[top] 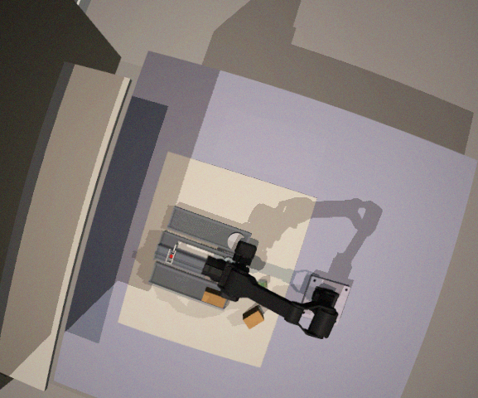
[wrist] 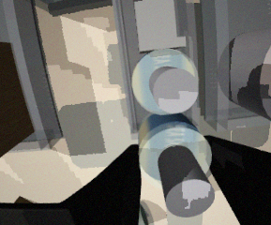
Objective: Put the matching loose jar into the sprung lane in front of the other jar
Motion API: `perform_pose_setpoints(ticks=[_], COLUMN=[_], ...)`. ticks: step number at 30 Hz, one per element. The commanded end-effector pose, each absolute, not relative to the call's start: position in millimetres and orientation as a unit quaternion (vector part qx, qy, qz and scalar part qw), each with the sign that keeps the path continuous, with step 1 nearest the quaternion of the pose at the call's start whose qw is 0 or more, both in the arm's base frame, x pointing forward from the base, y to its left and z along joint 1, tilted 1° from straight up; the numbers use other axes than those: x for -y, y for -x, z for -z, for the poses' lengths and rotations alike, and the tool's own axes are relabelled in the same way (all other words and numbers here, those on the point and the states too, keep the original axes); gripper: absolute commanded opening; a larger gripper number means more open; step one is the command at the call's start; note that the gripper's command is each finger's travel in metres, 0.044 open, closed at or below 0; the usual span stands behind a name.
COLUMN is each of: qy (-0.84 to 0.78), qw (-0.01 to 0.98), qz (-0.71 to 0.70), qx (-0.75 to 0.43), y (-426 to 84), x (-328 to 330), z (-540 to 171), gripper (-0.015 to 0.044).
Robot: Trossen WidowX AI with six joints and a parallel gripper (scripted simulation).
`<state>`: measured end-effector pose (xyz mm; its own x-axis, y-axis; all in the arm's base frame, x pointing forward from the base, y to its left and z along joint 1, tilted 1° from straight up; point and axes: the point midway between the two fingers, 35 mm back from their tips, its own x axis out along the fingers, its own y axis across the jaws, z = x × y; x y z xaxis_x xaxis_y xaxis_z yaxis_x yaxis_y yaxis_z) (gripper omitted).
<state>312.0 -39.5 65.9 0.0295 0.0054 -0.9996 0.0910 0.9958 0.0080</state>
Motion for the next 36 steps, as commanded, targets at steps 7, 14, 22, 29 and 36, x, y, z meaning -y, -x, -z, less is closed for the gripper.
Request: perform_pose_setpoints(ticks=[7,14,22,29,36], qy=[-0.034,-0.034,-0.034,-0.034,-0.034], qw=[0.722,0.722,0.722,0.723,0.723], qz=[0.033,0.033,0.033,0.033,0.033], qx=[-0.69,-0.69,-0.69,-0.69,-0.69], y=[-322,-325,-328,-331,-334], x=[41,41,42,42,42], z=[-65,-64,-64,-64,-64], gripper=[0.0,0.0,0.0,0.0,0.0])
